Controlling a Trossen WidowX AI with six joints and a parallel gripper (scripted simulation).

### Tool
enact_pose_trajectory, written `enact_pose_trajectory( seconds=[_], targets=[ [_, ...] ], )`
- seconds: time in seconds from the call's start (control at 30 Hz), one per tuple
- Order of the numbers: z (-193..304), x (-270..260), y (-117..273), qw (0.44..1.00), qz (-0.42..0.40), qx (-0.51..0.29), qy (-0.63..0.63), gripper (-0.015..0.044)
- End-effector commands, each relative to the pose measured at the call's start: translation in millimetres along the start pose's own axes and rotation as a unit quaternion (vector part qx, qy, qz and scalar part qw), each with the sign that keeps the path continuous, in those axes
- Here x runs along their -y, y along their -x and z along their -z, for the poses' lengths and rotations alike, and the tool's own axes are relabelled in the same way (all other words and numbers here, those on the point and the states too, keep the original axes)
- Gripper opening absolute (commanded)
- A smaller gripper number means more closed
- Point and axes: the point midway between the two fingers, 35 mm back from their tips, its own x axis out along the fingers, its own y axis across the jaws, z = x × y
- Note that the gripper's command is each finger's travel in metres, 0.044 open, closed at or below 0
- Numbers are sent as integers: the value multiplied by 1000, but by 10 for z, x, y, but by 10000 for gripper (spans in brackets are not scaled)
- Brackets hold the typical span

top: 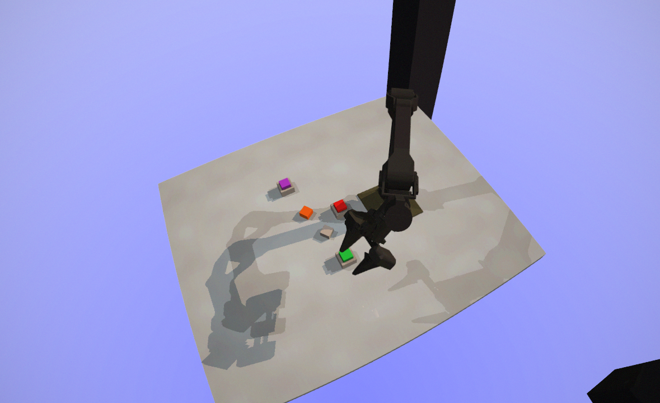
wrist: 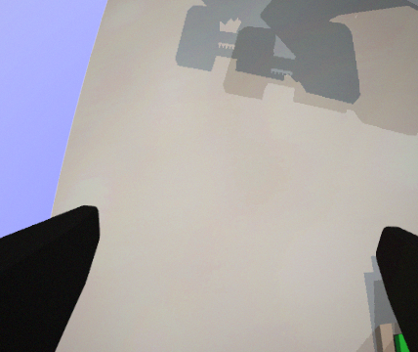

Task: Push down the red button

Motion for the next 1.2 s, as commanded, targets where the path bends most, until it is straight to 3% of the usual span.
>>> enact_pose_trajectory(
  seconds=[0.0, 0.3, 0.6, 0.9, 1.17],
  targets=[
    [-169, 504, -106, 994, 69, -50, 61, 400],
    [-226, 1597, 17, 952, 170, -216, 133, 400],
    [-44, 2297, 561, 901, 158, -388, 115, 400],
    [11, 2380, 715, 891, 140, -420, 100, 400],
    [454, 2585, 340, 891, 140, -420, 100, 190]
  ],
)
